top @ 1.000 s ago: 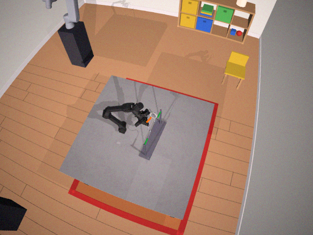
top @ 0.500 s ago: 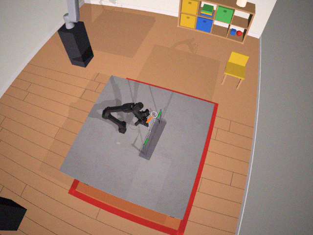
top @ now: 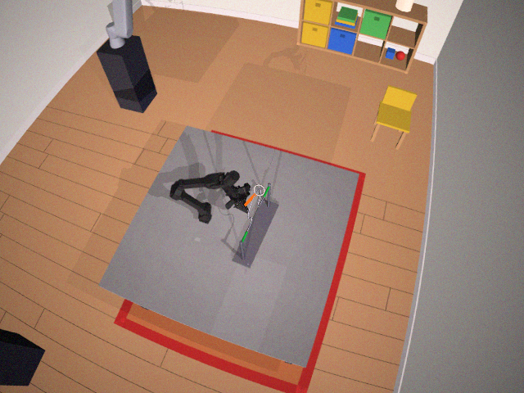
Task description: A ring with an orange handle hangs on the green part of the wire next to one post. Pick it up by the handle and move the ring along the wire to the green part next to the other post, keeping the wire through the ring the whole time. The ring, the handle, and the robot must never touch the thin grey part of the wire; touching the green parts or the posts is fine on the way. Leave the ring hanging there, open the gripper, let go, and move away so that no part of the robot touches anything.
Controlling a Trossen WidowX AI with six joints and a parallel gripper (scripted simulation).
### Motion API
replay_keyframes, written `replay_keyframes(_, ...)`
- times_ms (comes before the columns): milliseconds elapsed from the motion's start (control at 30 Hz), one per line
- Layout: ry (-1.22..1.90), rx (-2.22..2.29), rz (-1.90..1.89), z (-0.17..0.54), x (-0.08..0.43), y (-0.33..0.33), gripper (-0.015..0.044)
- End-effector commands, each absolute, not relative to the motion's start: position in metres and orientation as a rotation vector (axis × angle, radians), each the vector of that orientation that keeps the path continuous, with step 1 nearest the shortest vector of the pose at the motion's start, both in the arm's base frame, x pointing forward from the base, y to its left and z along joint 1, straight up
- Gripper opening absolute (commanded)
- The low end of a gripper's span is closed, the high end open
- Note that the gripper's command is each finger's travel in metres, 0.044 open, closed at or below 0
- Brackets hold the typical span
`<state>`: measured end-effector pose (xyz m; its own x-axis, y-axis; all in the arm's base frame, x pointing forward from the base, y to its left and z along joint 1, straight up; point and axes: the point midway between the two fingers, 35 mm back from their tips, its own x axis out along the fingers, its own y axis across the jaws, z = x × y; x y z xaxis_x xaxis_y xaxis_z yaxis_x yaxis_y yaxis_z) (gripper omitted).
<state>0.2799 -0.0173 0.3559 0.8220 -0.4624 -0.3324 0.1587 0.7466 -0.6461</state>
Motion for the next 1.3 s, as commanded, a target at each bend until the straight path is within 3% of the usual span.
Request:
replay_keyframes(0,0.492,-0.7,-0.374,0.358,0.277,-0.02,-0.015)
replay_keyframes(1267,0.433,-1.159,-0.482,0.374,0.276,-0.032,-0.015)
